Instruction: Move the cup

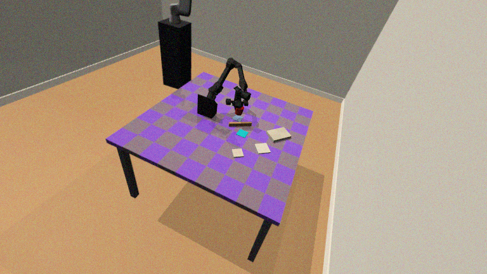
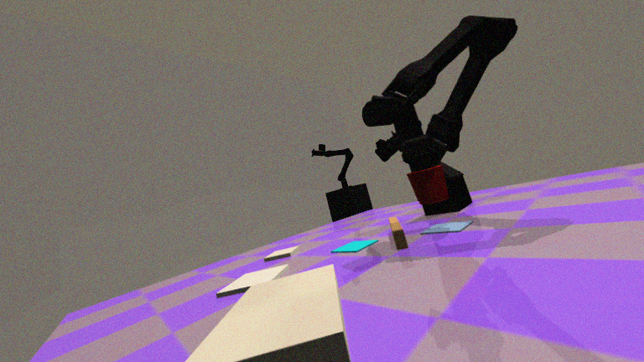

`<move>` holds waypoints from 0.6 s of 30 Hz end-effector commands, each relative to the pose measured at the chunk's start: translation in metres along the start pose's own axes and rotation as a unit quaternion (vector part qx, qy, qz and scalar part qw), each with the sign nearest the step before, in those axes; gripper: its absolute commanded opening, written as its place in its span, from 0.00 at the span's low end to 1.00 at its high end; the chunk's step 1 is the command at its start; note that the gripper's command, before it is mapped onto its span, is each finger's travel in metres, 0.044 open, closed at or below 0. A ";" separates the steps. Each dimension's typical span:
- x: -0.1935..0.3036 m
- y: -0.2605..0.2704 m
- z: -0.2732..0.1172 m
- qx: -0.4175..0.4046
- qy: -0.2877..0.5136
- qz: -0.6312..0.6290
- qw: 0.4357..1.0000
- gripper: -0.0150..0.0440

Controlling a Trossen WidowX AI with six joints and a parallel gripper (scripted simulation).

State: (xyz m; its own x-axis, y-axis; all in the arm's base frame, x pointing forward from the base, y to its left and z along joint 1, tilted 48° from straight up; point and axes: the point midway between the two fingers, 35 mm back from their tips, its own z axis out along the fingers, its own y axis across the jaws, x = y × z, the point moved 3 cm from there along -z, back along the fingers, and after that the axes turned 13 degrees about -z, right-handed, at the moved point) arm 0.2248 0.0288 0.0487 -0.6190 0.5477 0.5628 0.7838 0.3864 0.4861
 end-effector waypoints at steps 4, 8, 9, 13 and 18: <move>-0.001 0.000 0.000 0.000 0.000 0.001 1.000 0.25; -0.005 0.000 0.000 0.000 0.000 0.000 1.000 0.25; -0.007 -0.001 0.000 0.000 0.000 0.000 1.000 0.25; -0.013 -0.001 0.000 0.000 -0.001 0.000 1.000 0.25; -0.021 -0.002 -0.001 0.000 -0.001 -0.001 1.000 0.25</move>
State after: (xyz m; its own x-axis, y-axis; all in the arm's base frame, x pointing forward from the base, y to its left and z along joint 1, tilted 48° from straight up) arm 0.2328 0.0193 0.0396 -0.6174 0.5482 0.5642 0.7852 0.3850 0.4851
